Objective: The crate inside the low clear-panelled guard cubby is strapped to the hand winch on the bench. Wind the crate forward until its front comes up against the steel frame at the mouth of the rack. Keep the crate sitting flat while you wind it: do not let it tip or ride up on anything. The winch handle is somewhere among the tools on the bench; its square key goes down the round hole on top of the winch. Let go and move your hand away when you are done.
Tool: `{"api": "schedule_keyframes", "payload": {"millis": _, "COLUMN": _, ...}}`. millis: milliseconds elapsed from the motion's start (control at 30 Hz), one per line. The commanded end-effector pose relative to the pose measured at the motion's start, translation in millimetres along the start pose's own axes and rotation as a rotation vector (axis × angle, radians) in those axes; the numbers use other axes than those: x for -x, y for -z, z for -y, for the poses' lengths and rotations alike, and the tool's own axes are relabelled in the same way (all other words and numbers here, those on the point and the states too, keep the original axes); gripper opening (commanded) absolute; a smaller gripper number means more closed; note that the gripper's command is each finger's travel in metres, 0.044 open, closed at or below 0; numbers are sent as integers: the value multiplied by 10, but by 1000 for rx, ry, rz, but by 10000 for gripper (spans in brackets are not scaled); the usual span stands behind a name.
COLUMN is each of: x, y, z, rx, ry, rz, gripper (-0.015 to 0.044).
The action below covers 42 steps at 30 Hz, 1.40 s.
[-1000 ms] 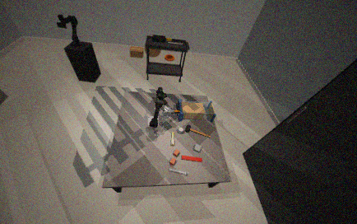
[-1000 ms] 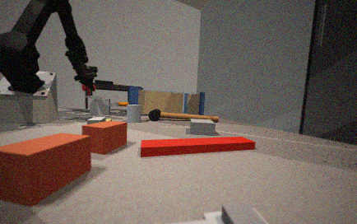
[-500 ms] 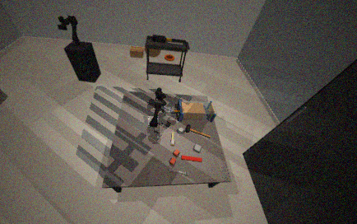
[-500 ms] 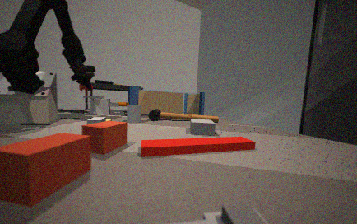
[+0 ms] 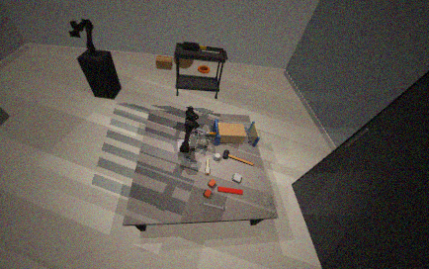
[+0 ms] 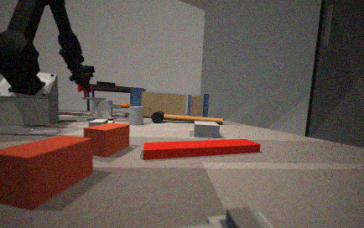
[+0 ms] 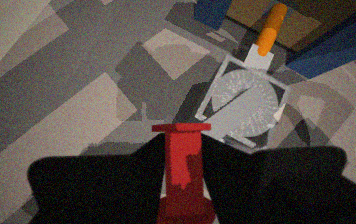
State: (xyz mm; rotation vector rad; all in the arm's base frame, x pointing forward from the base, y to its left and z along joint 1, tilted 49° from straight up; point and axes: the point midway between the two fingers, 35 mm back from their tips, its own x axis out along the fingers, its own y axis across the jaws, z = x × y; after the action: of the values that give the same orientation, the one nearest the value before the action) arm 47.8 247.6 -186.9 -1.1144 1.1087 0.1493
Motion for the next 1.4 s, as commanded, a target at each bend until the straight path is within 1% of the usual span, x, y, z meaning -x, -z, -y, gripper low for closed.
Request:
{"api": "schedule_keyframes", "payload": {"millis": 0, "x": 18, "y": 137, "z": 69, "rx": 21, "ry": 10, "rz": -24, "gripper": 0}}
{"api": "schedule_keyframes", "payload": {"millis": 1367, "x": 141, "y": 383, "z": 501, "rx": 22, "ry": 12, "rz": -26, "gripper": 0}}
